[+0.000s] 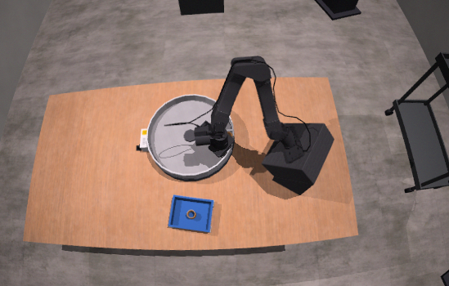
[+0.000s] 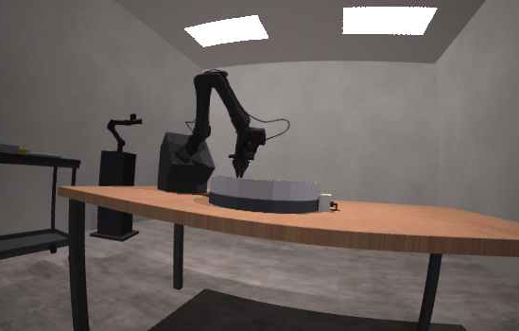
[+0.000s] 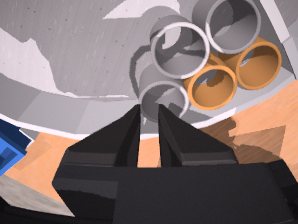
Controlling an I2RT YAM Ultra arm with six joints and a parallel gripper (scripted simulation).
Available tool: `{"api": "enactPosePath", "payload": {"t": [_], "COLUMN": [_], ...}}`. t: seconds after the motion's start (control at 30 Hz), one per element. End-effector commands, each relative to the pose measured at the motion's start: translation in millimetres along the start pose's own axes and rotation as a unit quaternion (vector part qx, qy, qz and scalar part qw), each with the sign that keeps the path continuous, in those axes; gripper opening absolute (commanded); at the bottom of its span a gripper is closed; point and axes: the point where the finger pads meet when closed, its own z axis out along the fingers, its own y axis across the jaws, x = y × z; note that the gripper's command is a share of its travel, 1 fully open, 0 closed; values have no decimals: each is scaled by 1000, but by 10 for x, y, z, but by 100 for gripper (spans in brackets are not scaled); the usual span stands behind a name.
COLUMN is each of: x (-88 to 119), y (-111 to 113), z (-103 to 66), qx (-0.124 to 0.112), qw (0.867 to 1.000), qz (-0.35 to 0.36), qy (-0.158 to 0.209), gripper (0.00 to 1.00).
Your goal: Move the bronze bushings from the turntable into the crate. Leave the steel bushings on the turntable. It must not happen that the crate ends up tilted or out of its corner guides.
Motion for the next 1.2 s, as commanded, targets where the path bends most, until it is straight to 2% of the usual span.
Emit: {"api": "enactPosePath", "payload": {"t": [0.0,0.13,0.17,1.17], "x": [-105,-116,-76,-73], "y": [120,125,118,116], "z": [-58,-74,-33,-32], "qx": [-27,-28,-21,-21], "qw": [999,999,1000,1000], "qz": [8,7,2,3], "qy": [-15,-19,-13,-13], "gripper": [15,15,15,15]}}
